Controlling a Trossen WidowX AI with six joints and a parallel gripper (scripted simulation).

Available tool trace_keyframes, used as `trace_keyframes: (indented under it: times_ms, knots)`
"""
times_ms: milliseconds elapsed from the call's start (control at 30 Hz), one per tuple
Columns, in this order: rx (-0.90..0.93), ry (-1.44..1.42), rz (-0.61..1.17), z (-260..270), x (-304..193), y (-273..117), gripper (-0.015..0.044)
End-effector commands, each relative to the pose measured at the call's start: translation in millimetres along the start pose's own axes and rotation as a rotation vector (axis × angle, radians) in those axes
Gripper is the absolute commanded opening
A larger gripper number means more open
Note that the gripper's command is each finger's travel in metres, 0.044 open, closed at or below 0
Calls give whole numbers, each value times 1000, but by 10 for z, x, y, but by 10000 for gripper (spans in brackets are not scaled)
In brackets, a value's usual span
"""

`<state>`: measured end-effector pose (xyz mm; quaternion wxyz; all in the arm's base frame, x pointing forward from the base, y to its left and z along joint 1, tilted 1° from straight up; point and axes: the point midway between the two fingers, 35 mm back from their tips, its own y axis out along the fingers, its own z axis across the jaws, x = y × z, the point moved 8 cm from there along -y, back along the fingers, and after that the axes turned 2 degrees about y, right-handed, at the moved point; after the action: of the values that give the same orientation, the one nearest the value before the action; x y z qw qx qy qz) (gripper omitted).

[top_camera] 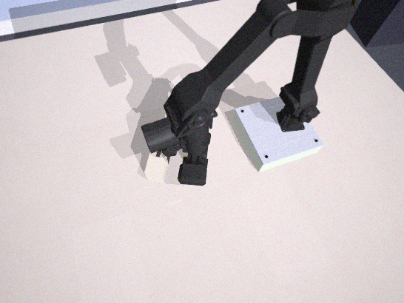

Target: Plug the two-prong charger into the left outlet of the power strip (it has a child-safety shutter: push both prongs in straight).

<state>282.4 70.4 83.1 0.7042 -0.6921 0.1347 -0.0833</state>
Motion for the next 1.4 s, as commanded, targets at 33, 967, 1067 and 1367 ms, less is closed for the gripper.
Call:
trace_keyframes:
  times_ms: [33, 967, 1067, 1367]
  knots:
    - [4, 6, 1, 1, 69, -10, 0]
    - [6, 37, 0, -4, 272, -16, 0]
    - [6, 37, 0, -4, 278, -16, 0]
    - [6, 37, 0, -4, 308, -19, 0]
